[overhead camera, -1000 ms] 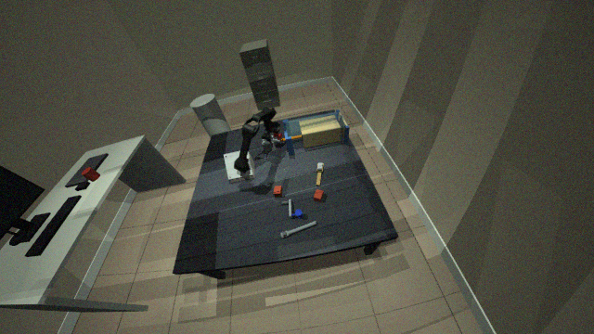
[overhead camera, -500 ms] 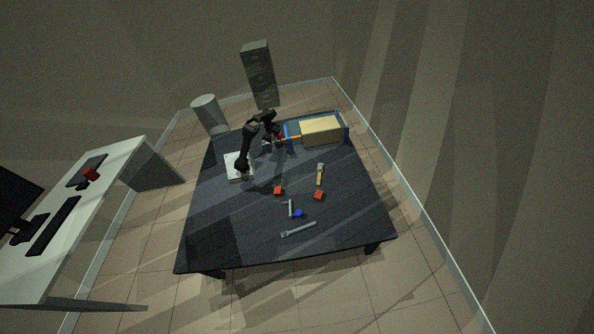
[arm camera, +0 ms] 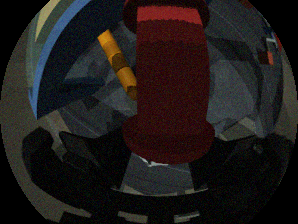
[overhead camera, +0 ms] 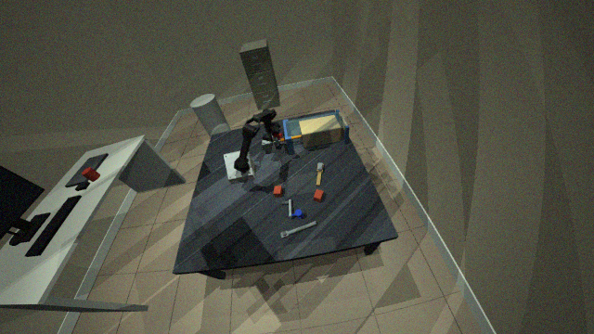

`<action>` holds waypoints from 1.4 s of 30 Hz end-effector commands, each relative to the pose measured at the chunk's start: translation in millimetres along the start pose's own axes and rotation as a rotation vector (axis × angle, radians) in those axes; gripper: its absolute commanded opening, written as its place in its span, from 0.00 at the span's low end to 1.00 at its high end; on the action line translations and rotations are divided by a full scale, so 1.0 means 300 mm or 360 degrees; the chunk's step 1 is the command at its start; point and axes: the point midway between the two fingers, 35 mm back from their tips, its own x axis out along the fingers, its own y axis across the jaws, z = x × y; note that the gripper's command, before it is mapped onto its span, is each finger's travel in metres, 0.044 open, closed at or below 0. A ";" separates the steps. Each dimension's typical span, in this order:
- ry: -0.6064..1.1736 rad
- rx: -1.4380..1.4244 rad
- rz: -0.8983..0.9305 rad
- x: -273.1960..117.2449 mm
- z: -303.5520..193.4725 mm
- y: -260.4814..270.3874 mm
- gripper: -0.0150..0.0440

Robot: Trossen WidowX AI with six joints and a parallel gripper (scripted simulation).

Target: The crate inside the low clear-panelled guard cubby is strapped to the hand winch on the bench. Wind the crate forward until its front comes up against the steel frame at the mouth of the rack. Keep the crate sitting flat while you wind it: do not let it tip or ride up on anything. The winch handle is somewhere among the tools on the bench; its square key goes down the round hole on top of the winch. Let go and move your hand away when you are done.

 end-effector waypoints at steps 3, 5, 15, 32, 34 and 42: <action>0.0000 0.0001 0.0000 0.000 0.000 0.000 0.41; 0.0000 0.0001 0.0000 0.000 0.000 0.000 0.39; 0.0000 0.0001 0.0000 0.000 0.000 0.000 0.25; -0.0153 -0.0009 0.0006 -0.018 -0.021 -0.009 0.25; -0.0174 -0.0009 0.0009 -0.022 -0.023 -0.010 0.25; -0.0151 -0.0009 0.0002 -0.021 -0.021 -0.010 0.25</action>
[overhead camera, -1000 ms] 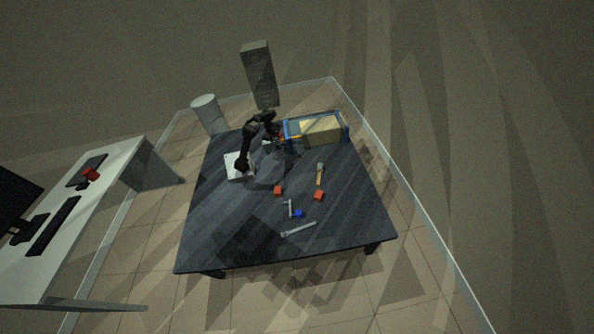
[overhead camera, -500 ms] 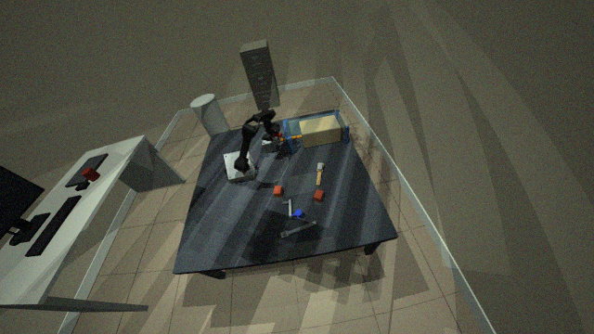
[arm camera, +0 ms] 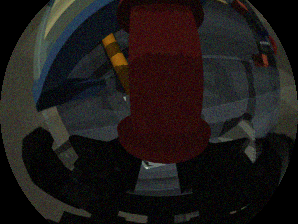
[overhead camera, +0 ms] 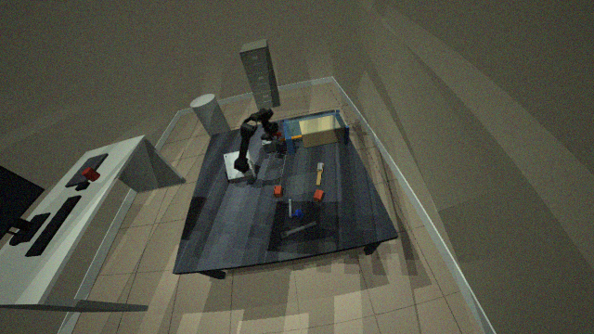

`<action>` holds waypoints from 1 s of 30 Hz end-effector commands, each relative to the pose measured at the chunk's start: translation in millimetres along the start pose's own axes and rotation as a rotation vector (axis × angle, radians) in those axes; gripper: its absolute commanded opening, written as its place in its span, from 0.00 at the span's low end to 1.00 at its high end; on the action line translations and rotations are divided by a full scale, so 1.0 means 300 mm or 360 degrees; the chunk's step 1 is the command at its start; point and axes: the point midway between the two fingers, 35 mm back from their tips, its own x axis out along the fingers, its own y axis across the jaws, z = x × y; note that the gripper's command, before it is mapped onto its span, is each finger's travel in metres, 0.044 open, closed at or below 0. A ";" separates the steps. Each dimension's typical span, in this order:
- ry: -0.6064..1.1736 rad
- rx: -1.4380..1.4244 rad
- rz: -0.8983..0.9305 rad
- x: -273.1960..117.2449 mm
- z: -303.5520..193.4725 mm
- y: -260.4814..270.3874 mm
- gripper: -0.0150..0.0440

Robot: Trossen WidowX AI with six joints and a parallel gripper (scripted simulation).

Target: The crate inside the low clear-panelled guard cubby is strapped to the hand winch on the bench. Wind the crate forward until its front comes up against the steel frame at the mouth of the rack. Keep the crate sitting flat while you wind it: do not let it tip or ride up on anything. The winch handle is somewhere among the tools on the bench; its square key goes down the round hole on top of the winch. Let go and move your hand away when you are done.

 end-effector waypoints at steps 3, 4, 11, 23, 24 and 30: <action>0.0010 0.0008 -0.0002 -0.002 -0.001 -0.002 0.25; 0.0010 0.0008 -0.0002 -0.002 -0.001 -0.002 0.25; 0.0000 0.0007 -0.0001 0.005 -0.001 -0.002 0.25; -0.0004 0.0219 -0.0024 0.007 -0.004 -0.023 0.25; -0.0005 0.0245 -0.0027 0.008 -0.004 -0.026 0.25; -0.0006 0.0304 -0.0034 0.007 -0.006 -0.032 0.25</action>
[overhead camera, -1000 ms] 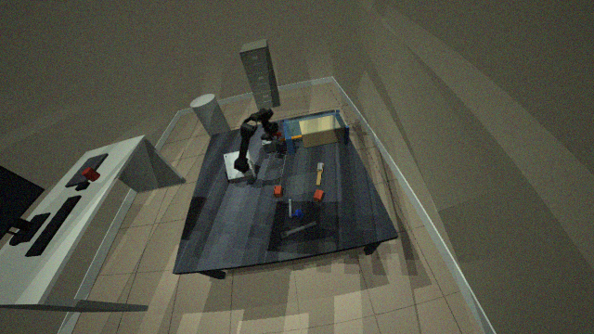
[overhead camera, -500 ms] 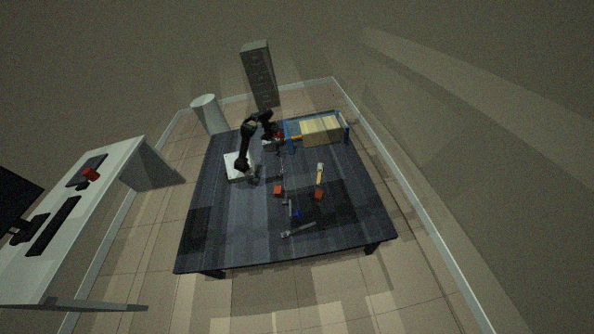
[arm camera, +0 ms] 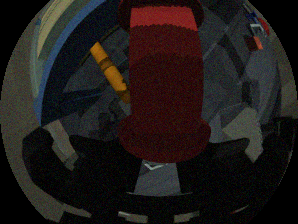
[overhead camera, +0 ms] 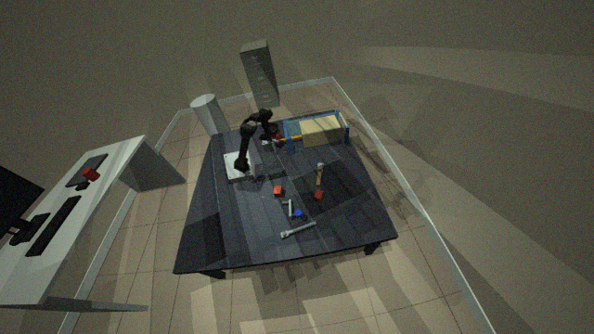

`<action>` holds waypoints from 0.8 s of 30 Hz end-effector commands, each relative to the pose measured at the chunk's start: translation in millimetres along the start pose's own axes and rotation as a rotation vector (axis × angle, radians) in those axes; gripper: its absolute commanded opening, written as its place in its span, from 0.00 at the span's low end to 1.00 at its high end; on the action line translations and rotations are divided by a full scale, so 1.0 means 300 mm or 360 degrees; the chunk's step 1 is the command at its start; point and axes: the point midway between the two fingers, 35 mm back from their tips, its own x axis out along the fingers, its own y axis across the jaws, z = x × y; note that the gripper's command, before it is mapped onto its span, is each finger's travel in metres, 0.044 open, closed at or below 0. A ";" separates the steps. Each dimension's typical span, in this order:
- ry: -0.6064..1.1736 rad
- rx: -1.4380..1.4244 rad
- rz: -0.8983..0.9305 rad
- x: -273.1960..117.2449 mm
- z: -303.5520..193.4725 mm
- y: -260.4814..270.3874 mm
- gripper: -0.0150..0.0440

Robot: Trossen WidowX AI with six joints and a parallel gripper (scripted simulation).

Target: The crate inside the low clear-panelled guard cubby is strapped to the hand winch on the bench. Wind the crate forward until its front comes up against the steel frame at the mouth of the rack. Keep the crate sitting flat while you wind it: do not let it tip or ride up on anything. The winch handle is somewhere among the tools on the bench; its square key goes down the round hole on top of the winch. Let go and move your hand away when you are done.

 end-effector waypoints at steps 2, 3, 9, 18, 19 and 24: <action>-0.0003 0.0143 -0.0013 0.005 -0.003 -0.015 0.25; -0.0004 0.0151 -0.0014 0.005 -0.003 -0.016 0.25; -0.0005 0.0242 -0.0024 0.005 -0.004 -0.024 0.25; -0.0008 0.0392 -0.0040 0.005 -0.007 -0.039 0.25; -0.0008 0.0400 -0.0041 0.005 -0.008 -0.040 0.25; -0.0009 0.0450 -0.0047 0.005 -0.009 -0.044 0.25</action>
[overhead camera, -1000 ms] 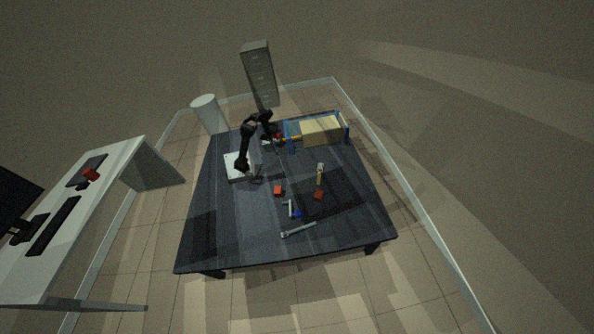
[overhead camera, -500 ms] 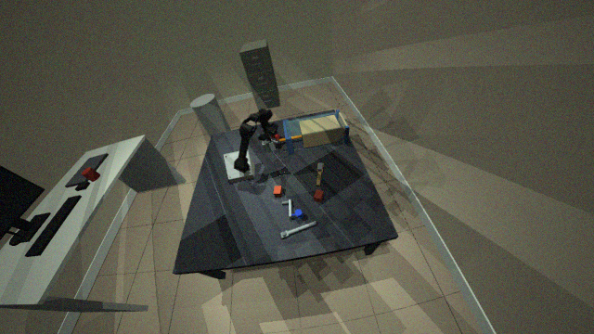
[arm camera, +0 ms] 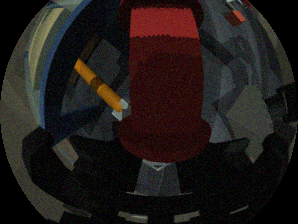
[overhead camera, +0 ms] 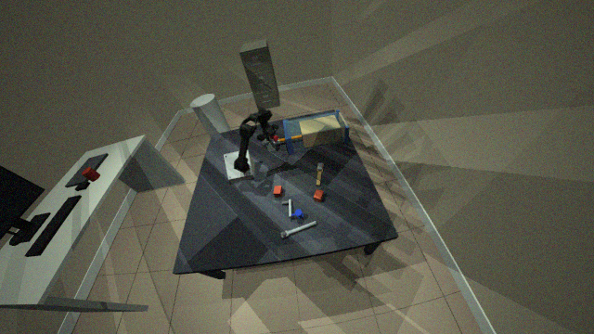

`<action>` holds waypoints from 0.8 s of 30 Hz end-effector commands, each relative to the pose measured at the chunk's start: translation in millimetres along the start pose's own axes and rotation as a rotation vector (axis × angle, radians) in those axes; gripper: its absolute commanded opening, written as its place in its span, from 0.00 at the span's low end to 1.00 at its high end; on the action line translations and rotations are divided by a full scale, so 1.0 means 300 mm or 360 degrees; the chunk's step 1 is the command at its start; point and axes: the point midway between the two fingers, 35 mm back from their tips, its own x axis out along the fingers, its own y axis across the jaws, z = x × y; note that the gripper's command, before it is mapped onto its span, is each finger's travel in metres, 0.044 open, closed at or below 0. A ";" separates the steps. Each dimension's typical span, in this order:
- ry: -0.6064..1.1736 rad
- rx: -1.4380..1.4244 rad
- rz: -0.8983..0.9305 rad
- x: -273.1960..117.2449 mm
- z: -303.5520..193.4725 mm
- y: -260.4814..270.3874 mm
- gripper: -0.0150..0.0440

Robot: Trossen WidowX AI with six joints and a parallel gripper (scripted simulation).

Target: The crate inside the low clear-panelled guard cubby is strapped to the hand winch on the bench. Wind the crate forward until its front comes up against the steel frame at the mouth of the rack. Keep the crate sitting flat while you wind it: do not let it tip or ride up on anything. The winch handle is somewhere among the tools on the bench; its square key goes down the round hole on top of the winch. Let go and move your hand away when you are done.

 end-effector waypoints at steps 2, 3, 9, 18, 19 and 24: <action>0.0000 0.0141 -0.0013 0.004 -0.003 -0.014 0.25; 0.0000 0.0149 -0.0014 0.005 -0.003 -0.015 0.25; -0.0002 0.0240 -0.0024 0.005 -0.004 -0.024 0.25; -0.0008 0.0277 -0.0029 0.023 -0.005 -0.026 0.25; -0.0008 0.0277 -0.0029 0.023 -0.005 -0.026 0.25; -0.0007 0.0210 -0.0022 0.031 -0.005 -0.020 0.25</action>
